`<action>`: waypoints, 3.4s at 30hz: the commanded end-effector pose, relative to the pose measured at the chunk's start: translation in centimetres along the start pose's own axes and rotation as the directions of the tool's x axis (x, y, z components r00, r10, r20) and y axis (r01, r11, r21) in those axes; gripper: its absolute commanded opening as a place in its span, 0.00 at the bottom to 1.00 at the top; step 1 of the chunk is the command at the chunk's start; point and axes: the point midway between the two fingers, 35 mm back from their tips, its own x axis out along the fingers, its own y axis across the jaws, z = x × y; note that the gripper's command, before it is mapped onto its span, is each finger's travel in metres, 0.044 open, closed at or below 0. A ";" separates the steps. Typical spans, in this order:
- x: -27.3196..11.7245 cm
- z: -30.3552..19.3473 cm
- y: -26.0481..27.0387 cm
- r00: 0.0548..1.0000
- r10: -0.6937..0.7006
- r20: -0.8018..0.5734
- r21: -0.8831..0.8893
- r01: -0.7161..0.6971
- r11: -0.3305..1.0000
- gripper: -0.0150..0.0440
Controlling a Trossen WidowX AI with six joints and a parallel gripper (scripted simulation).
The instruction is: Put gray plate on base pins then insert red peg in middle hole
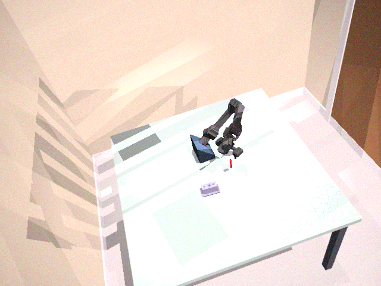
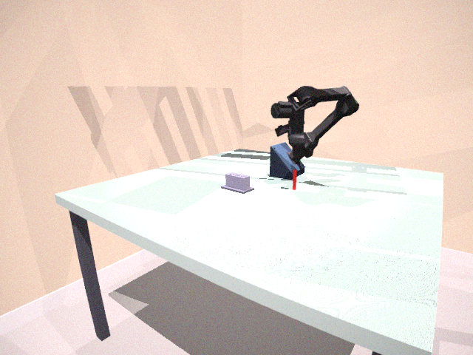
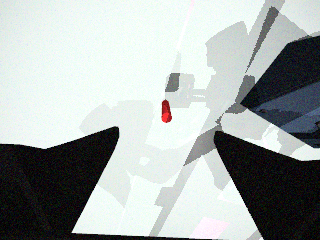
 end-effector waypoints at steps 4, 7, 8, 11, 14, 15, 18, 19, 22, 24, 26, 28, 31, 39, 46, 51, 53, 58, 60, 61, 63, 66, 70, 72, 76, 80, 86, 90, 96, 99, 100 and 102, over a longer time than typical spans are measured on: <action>2.0 -0.3 -0.2 1.000 -0.003 -0.010 0.008 0.003 1.000 1.00; 3.1 -0.3 -0.2 1.000 -0.002 -0.011 0.007 0.002 1.000 1.00; 3.1 -0.3 -0.2 1.000 -0.002 -0.011 0.007 0.002 1.000 1.00; 3.3 -0.3 -0.1 1.000 -0.002 -0.010 0.007 0.002 1.000 1.00; 3.8 -0.3 -0.1 1.000 -0.002 -0.009 0.007 0.002 1.000 1.00; 4.0 -0.3 -0.1 1.000 -0.002 -0.009 0.007 0.002 1.000 1.00; 4.5 -0.2 -0.1 1.000 -0.002 -0.009 0.007 0.002 1.000 1.00; 4.6 -0.2 -0.1 1.000 -0.002 -0.008 0.007 0.002 1.000 1.00; 5.1 -0.2 -0.1 1.000 -0.002 -0.008 0.007 0.002 1.000 1.00; 5.4 -0.2 -0.1 1.000 -0.002 -0.008 0.007 0.002 1.000 1.00; 5.8 -0.2 0.0 1.000 -0.002 -0.008 0.007 0.002 1.000 1.00; 6.1 -0.2 0.0 1.000 -0.002 -0.008 0.007 0.002 1.000 1.00; 6.6 -0.2 0.0 1.000 -0.002 -0.009 0.007 0.002 1.000 1.00; 7.8 -0.3 -0.1 1.000 -0.001 -0.011 0.007 0.001 1.000 1.00; 8.6 -0.4 -0.1 1.000 0.000 -0.012 0.006 0.000 1.000 0.96; 8.6 -0.4 -0.1 1.000 0.000 -0.012 0.006 0.000 1.000 0.73; 8.6 -0.4 -0.1 1.000 0.000 -0.012 0.006 0.000 1.000 0.64; 8.6 -0.4 -0.1 1.000 0.000 -0.012 0.006 0.000 1.000 0.42; 8.6 -0.4 -0.1 1.000 0.000 -0.012 0.006 0.000 1.000 0.33; 8.6 -0.4 -0.1 1.000 0.000 -0.012 0.006 0.000 1.000 0.29; 8.6 -0.4 -0.1 1.000 0.000 -0.012 0.006 0.000 1.000 0.27; 8.6 -0.4 -0.1 1.000 0.000 -0.012 0.006 0.000 1.000 0.25; 8.6 -0.4 -0.1 1.000 0.000 -0.012 0.006 0.000 1.000 0.25; 8.6 -0.4 -0.1 1.000 0.000 -0.012 0.006 0.000 1.000 0.25; 8.1 -0.3 -0.1 1.000 -0.001 -0.010 0.007 0.001 1.000 0.25; 6.9 -0.1 0.1 1.000 -0.002 -0.006 0.007 0.002 1.000 0.25; 5.1 0.1 0.2 1.000 -0.004 -0.001 0.008 0.004 1.000 0.25; 3.9 0.2 0.3 1.000 -0.005 0.000 0.009 0.005 1.000 0.25; 2.0 0.3 0.3 1.000 -0.005 0.000 0.009 0.005 1.000 0.25; 1.1 0.3 0.3 1.000 -0.005 -0.001 0.009 0.005 1.000 0.25; 0.8 0.3 0.3 1.000 -0.005 -0.002 0.009 0.005 1.000 0.25; 1.5 0.1 0.3 1.000 -0.004 -0.006 0.013 0.004 1.000 0.25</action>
